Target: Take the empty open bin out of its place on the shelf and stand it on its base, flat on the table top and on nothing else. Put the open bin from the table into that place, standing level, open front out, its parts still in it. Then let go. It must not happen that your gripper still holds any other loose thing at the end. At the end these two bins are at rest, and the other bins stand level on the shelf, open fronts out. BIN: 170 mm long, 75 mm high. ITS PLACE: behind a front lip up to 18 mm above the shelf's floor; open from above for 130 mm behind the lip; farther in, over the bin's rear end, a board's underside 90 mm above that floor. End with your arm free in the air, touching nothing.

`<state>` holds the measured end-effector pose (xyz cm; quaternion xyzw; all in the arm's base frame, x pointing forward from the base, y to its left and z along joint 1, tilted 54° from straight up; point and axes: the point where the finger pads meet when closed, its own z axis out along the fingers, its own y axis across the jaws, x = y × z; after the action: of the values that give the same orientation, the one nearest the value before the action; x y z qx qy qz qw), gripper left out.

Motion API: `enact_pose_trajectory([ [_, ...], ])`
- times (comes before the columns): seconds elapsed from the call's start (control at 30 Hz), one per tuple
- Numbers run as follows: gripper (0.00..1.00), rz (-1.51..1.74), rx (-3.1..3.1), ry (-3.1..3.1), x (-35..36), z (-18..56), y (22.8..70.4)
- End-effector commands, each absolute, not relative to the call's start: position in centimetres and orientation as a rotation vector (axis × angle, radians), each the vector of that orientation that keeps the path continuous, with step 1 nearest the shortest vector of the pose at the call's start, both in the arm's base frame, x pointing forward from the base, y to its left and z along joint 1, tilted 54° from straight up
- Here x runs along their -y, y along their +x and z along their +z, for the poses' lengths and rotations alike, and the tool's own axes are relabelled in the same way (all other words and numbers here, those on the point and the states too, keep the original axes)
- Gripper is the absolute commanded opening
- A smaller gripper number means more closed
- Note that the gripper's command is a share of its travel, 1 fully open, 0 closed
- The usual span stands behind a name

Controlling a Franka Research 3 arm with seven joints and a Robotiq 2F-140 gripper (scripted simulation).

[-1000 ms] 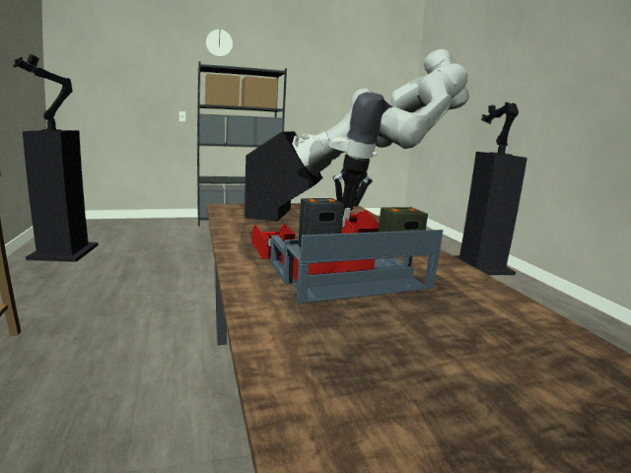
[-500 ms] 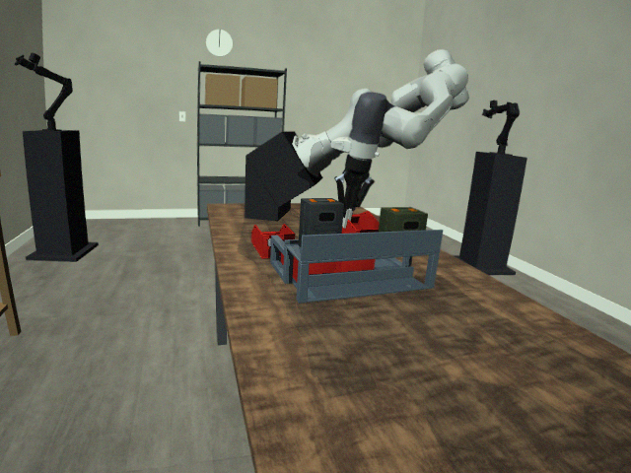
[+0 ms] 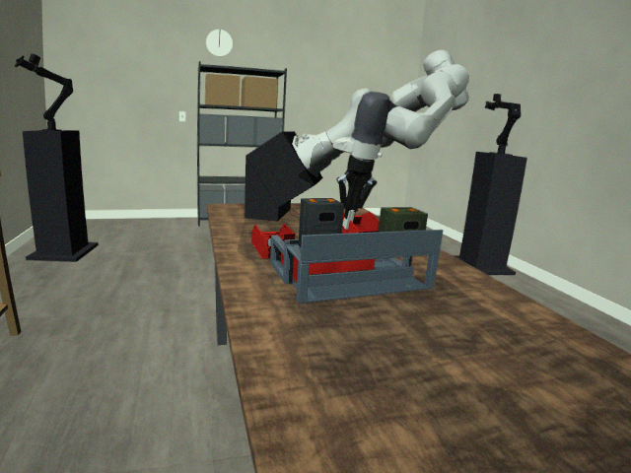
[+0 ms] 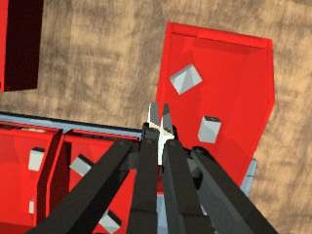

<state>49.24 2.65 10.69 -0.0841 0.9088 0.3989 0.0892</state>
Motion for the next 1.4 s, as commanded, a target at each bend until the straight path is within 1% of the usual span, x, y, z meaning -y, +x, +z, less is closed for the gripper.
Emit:
enact_pose_trajectory([
  [0.0, 0.00, 1.194, -2.713, -0.237, -2.6, 10.8, 49.5],
  [1.37, 0.00, 1.191, -2.715, -0.237, -2.2, 12.3, 52.8],
])
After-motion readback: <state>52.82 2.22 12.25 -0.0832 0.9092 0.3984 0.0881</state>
